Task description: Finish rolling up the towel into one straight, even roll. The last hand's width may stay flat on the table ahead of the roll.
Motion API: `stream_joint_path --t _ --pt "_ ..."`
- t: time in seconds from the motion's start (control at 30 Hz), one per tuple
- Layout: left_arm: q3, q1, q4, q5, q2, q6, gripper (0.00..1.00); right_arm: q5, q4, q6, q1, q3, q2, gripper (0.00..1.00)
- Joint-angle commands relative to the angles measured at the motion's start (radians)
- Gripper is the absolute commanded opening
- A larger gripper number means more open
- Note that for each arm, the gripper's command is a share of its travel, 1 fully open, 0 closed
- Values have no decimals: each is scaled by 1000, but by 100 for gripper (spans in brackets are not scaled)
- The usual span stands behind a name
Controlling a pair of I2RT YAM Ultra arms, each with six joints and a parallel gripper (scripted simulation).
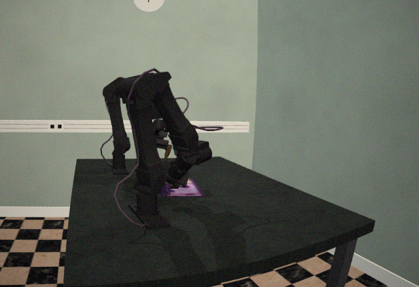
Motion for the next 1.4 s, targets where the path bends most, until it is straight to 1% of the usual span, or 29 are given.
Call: stream_joint_path --t 0.0,0.13,0.23,0.37,0.57,0.8,0.9,1.03,1.1,1.37 --pt "-85 -47 207 -75 -111 -113 94 -75 -126 -75 -19 44 71 23" --pt "-203 -142 349 -174 -270 -187 95 -119 -191 -124 -48 86 158 23" --pt "-273 -214 423 -259 -370 -237 96 -142 -237 -161 -63 115 217 23" --pt "-323 -279 473 -345 -435 -278 98 -160 -283 -202 -75 142 271 23" --pt "-333 -300 491 -377 -434 -291 98 -163 -302 -225 -79 153 294 23" --pt "-313 -243 491 -321 -390 -213 98 -162 -249 -230 -80 136 337 23" --pt "-319 -242 501 -318 -385 -210 98 -162 -247 -231 -80 136 339 23" --pt "-366 -248 557 -323 -375 -216 98 -163 -247 -231 -80 136 339 23" --pt "-366 -248 557 -323 -375 -216 98 -163 -247 -231 -80 136 339 23" --pt "-488 -264 749 -336 -307 -230 98 -163 -247 -231 -80 136 339 23"
